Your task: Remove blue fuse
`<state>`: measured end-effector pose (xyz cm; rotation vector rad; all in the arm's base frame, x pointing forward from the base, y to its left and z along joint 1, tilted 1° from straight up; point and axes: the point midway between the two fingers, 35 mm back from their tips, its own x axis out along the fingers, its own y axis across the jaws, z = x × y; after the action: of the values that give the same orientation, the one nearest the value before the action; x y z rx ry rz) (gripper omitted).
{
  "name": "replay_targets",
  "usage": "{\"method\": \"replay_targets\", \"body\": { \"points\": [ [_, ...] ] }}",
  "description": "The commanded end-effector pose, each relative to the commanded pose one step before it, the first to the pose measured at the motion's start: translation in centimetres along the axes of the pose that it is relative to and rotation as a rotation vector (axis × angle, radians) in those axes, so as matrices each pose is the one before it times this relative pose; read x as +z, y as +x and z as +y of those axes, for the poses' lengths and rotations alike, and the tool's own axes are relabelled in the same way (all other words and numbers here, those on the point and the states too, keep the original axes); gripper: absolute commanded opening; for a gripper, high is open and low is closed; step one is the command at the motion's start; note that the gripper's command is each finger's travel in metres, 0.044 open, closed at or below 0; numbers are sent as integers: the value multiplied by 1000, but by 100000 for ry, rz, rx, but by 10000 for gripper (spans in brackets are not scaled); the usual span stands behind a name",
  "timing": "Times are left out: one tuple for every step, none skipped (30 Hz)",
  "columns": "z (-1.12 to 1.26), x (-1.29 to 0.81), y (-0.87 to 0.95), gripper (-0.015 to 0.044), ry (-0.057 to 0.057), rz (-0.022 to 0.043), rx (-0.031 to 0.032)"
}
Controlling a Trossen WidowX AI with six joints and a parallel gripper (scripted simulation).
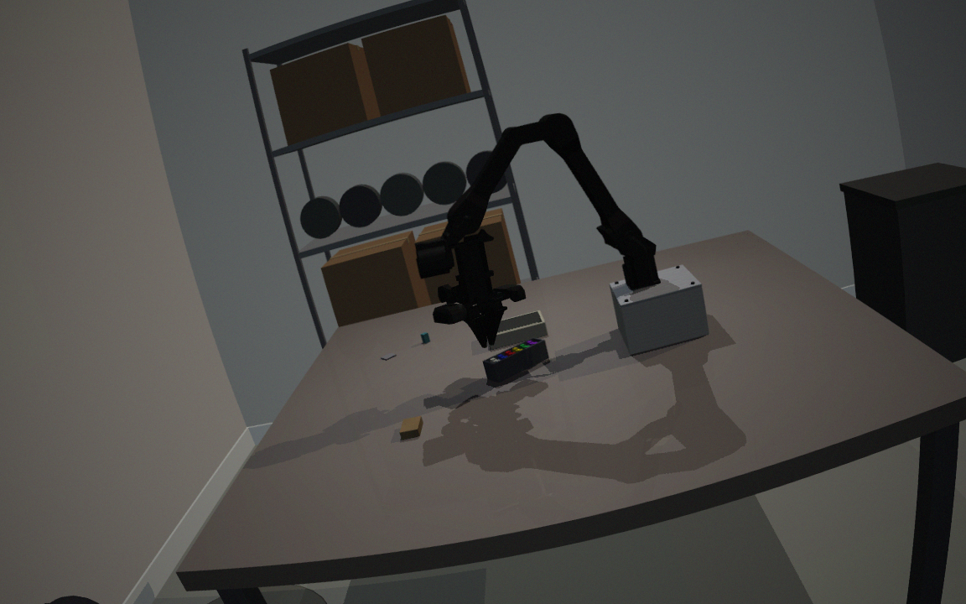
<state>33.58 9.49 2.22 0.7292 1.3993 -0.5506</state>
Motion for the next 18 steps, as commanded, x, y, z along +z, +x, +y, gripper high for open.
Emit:
{"method": "replay_targets", "body": {
  "points": [
    [-3568,955,-12,69,9564,-1357,-9570],
    [0,0,0,69,0,0,0],
    [0,0,0,69,0,0,0],
    [0,0,0,69,0,0,0],
    [0,0,0,69,0,0,0],
    [0,0,0,69,0,0,0],
    [0,0,0,69,0,0,0],
    [0,0,0,69,0,0,0],
    [1,1,16,69,0,0,0],
    [2,2,32,69,0,0,0],
    [4,2,49,69,0,0,0],
    [4,3,63,69,0,0,0],
    [5,4,78,69,0,0,0],
    [6,4,91,69,0,0,0],
    [6,4,97,69,0,0,0],
    [6,4,98,69,0,0,0],
    [6,4,98,69,0,0,0],
    [5,4,98,69,0,0,0]
  ]
}}
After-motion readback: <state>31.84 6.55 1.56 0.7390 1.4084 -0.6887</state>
